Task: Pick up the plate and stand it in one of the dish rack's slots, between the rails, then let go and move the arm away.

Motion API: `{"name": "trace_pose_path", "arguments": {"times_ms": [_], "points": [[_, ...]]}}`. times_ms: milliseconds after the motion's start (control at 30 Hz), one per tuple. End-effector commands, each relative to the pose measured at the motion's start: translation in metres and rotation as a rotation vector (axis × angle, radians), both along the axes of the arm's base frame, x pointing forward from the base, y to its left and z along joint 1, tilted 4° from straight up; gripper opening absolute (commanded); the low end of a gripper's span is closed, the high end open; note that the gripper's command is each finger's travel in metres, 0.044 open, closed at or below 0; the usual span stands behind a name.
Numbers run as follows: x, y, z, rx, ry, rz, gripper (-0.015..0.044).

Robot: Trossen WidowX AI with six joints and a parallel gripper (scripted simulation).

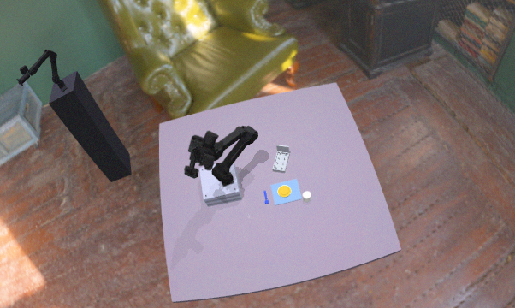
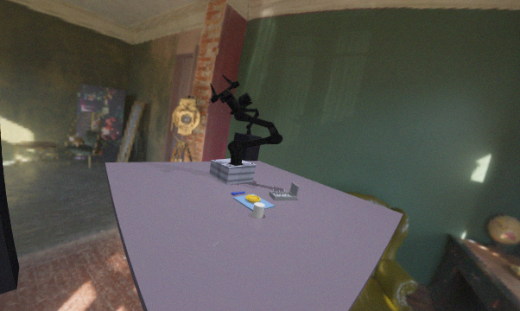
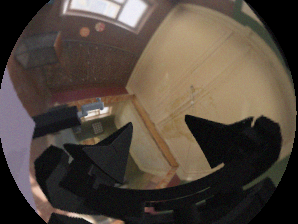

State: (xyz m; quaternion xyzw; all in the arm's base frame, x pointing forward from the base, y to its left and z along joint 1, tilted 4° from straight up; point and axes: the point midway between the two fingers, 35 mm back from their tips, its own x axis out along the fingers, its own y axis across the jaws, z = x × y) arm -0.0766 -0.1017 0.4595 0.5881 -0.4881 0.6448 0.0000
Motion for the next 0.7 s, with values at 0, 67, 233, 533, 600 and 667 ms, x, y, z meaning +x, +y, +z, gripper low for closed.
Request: {"name": "trace_pose_path", "arguments": {"times_ms": [0, 67, 233, 533, 600, 667], "points": [[-0.001, -0.001, 0.0, 0.001, -0.004, 0.004, 0.04], [-0.005, -0.005, -0.002, 0.007, -0.038, 0.035, 0.04], [-0.019, -0.026, -0.009, 0.035, -0.163, 0.148, 0.04], [-0.034, -0.071, -0.028, 0.114, -0.384, 0.345, 0.04], [-0.035, -0.082, -0.033, 0.136, -0.432, 0.386, 0.04], [-0.035, -0.094, -0.039, 0.159, -0.482, 0.427, 0.04]]}}
